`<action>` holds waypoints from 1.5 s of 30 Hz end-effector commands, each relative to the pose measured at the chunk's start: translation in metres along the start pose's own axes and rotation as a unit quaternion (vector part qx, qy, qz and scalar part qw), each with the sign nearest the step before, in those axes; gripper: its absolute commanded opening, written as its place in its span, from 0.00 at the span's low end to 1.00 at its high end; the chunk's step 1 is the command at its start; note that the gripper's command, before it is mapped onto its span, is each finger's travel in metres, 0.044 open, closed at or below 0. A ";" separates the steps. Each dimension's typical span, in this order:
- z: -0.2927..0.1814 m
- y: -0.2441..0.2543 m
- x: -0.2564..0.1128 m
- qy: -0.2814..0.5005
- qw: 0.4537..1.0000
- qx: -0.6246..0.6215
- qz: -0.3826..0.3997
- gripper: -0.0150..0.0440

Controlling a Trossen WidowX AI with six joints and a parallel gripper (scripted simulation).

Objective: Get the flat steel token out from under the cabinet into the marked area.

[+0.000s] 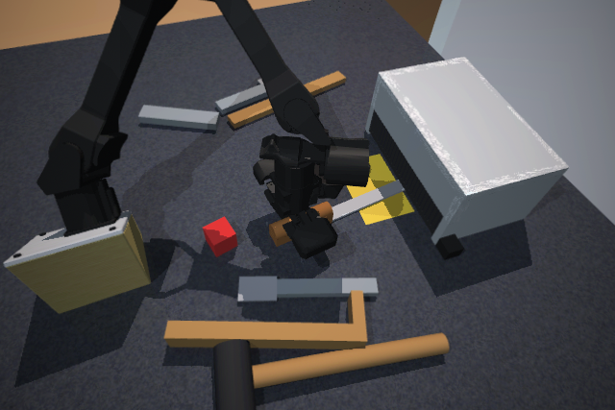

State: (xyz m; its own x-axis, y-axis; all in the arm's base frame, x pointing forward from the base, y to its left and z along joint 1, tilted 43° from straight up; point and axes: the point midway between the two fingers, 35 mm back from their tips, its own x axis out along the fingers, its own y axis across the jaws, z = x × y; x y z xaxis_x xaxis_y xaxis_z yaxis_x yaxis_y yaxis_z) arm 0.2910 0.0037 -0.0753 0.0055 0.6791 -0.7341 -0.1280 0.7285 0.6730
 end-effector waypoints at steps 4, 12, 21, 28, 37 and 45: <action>-0.013 0.000 0.001 0.003 1.000 0.002 0.000 0.25; -0.023 0.000 0.001 0.003 1.000 0.002 0.000 0.25; -0.035 -0.001 0.001 0.004 1.000 0.002 0.000 0.25; -0.044 -0.001 0.001 0.004 1.000 0.002 0.000 0.25; -0.057 -0.002 0.001 0.004 1.000 0.003 0.000 0.25; -0.055 -0.003 0.000 0.001 1.000 0.000 -0.001 0.25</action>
State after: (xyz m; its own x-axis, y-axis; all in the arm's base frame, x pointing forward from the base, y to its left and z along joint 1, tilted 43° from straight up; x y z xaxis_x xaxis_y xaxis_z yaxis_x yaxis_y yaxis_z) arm 0.2368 -0.0035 -0.0820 0.0034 0.6776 -0.7354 -0.1255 0.7299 0.6720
